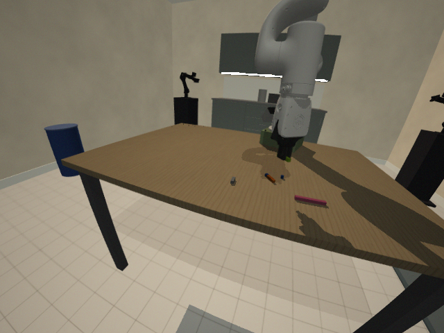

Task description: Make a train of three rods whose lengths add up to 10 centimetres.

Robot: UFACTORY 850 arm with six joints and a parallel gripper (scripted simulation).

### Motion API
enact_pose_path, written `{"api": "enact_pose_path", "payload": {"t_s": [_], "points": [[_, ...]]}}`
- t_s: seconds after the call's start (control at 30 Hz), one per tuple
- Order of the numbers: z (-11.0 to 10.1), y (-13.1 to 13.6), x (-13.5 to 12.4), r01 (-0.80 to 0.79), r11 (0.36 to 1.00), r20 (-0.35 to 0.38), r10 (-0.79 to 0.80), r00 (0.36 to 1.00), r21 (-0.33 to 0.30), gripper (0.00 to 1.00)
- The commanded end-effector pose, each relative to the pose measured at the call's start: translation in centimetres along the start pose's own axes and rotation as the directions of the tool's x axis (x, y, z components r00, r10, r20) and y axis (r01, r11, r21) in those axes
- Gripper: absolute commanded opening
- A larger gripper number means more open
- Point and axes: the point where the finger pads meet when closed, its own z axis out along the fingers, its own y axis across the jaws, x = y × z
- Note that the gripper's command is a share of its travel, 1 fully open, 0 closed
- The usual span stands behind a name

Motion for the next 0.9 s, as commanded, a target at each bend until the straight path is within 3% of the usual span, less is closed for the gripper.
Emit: {"api": "enact_pose_path", "payload": {"t_s": [0.0,0.6,0.87], "points": [[-0.1,0.7,-0.2,-0.072,0.997,-0.016,0.073,0.997,0.024,0.04],[0.2,0.7,-0.2,-0.072,0.997,-0.017,0.073,0.997,0.025,0.04],[2.6,0.6,-0.2,-0.073,0.997,-0.017,0.073,0.997,0.025,0.04]]}}
